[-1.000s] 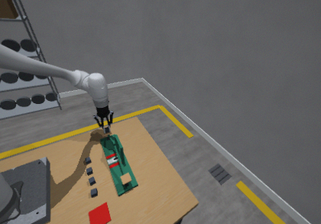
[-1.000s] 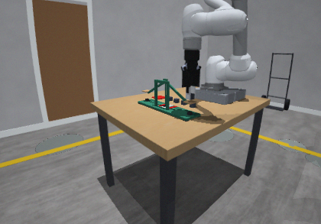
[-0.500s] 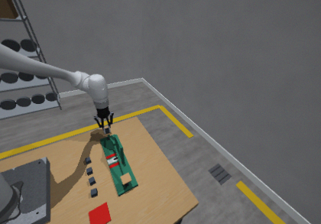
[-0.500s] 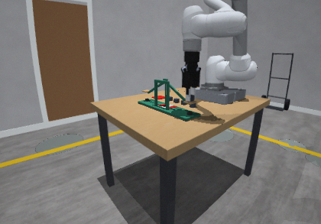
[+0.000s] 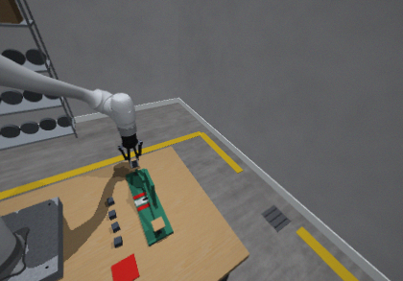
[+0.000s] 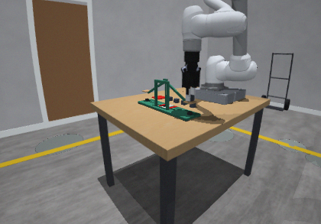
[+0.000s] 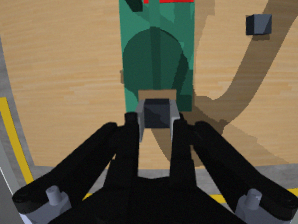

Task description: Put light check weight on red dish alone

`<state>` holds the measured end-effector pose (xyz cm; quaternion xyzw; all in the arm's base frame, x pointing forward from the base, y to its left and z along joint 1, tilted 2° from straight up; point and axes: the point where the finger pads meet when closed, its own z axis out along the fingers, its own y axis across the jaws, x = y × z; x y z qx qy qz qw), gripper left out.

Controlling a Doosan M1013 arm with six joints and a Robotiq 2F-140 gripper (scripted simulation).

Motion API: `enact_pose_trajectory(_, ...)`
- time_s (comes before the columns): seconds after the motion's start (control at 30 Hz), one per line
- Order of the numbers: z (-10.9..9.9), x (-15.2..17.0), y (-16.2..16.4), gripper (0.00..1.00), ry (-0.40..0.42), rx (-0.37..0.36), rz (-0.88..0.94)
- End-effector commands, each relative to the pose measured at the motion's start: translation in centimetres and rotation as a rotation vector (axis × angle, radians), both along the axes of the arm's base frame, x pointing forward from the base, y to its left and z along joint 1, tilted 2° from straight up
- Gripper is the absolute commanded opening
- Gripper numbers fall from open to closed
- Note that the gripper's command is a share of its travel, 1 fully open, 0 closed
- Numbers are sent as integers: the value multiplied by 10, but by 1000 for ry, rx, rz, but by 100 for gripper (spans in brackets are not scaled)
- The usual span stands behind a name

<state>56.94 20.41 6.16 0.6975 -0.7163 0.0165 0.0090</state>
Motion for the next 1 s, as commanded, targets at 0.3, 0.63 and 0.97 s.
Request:
enact_pose_trajectory(0.3,0,0,0,24,0,0,0)
enact_pose_trajectory(0.63,0,0,0,24,0,0,0)
enact_pose_trajectory(0.97,-2,0,0,24,0,0,0)
